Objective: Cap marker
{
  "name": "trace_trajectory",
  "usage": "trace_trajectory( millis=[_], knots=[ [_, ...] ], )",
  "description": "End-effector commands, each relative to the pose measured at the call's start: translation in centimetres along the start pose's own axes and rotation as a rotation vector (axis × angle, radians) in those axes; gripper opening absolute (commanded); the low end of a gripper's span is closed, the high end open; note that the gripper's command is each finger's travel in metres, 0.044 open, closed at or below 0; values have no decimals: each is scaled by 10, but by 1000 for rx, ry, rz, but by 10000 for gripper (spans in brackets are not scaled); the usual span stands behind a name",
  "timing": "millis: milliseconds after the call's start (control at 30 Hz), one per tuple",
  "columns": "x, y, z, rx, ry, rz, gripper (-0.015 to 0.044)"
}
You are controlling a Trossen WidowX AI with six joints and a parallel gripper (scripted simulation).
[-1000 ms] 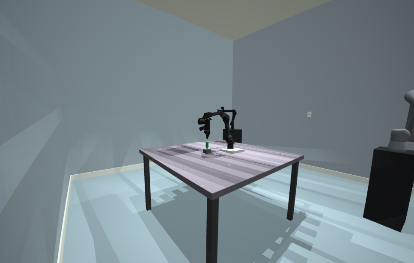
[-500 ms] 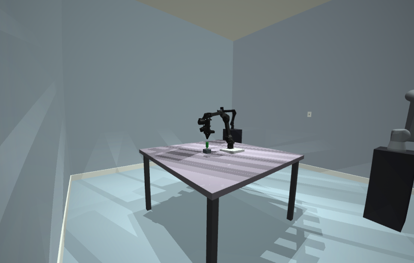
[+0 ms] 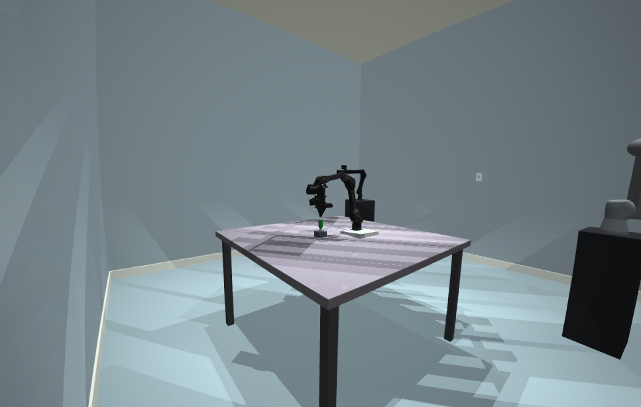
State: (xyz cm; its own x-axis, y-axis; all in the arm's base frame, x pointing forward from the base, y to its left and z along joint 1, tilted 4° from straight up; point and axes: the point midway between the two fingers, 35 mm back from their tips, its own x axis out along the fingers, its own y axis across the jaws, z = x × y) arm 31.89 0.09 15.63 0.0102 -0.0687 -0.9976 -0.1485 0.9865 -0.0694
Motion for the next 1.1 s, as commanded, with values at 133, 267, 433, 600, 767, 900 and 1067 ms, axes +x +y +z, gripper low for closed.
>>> trace_trajectory(
  millis=[133,267,433,600,767,900,1067],
  knots=[
    [13,0,-1,-4,5,-1,0],
    [18,0,-1,-4,5,-2,0],
    [24,0,-1,-4,5,-2,0],
    [31,0,-1,-4,5,-2,0],
    [33,-1,1,-4,5,-2,0],
    [26,-1,2,0,-11,-1,0],
    [10,-1,5,-1,-17,-2,0]
  ],
)
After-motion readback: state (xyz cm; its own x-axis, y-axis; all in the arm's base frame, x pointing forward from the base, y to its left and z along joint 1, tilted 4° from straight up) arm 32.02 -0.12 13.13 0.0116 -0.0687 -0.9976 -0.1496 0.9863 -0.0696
